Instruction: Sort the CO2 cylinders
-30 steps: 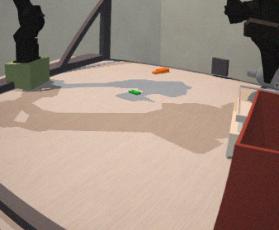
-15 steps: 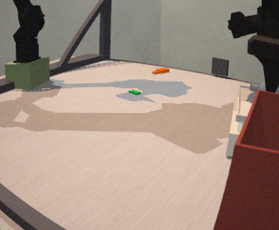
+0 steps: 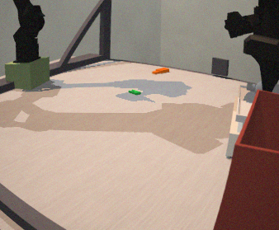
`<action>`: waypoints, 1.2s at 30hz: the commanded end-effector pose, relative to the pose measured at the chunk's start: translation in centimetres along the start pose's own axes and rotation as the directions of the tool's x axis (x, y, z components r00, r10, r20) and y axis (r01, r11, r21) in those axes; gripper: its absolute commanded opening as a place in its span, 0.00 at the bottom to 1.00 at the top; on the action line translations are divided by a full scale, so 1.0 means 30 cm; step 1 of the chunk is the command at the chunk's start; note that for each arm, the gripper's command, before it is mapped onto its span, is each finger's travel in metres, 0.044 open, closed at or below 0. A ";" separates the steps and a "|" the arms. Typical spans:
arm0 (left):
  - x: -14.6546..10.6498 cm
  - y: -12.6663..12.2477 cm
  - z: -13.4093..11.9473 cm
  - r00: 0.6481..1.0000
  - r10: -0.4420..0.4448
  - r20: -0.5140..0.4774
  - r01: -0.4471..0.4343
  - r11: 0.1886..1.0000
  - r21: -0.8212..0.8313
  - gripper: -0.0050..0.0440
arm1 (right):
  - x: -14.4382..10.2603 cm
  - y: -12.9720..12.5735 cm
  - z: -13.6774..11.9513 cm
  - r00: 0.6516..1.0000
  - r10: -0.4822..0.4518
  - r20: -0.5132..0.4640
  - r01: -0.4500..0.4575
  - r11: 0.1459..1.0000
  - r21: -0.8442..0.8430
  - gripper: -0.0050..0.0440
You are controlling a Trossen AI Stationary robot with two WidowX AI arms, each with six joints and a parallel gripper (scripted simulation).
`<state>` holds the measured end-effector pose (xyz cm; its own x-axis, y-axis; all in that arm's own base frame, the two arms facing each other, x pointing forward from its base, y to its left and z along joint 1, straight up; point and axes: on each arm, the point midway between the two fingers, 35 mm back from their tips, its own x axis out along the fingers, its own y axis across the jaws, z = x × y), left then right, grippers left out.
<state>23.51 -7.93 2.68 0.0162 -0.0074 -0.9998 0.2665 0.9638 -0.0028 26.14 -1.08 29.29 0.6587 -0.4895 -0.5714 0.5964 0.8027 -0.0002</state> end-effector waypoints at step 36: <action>-0.200 -0.032 -0.131 0.994 -0.023 0.110 0.013 0.996 0.090 1.00 | 0.193 0.120 0.125 0.993 0.106 -0.055 -0.107 0.994 -0.032 1.00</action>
<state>21.05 -7.77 8.34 0.0744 -0.0342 -0.9966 0.3156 0.9488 -0.0090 30.39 -1.49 28.45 0.6628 -0.4319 -0.6116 0.5480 0.8364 0.0032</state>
